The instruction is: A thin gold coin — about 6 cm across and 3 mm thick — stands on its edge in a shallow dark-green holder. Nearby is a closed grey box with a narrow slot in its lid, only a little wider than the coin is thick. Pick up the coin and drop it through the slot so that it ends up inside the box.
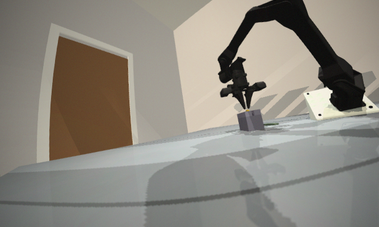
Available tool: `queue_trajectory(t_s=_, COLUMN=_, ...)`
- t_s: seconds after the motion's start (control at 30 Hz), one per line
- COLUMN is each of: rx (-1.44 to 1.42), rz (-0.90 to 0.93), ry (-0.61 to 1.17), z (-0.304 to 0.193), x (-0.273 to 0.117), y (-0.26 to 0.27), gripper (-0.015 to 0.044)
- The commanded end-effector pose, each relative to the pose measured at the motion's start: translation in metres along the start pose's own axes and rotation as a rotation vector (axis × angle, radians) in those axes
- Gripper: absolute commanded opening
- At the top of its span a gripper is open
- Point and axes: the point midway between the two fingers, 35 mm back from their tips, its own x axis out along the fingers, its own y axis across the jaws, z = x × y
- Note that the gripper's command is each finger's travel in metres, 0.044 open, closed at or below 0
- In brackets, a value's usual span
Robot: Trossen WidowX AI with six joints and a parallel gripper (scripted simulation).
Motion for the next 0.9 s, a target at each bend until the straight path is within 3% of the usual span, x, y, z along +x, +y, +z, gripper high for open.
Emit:
queue_trajectory(t_s=0.0, rx=-0.001, rz=0.0, ry=-0.001, z=0.0, x=0.0, y=0.0, gripper=0.0157)
queue_trajectory(t_s=0.3, rx=-0.001, rz=0.0, ry=-0.001, z=0.0, x=0.0, y=0.0, gripper=0.0161)
queue_trajectory(t_s=0.67, rx=0.044, rz=0.006, ry=-0.004, z=0.001, x=-0.035, y=-0.001, gripper=0.044)
queue_trajectory(t_s=0.87, rx=0.088, rz=0.014, ry=-0.006, z=0.001, x=-0.051, y=-0.002, gripper=0.044)
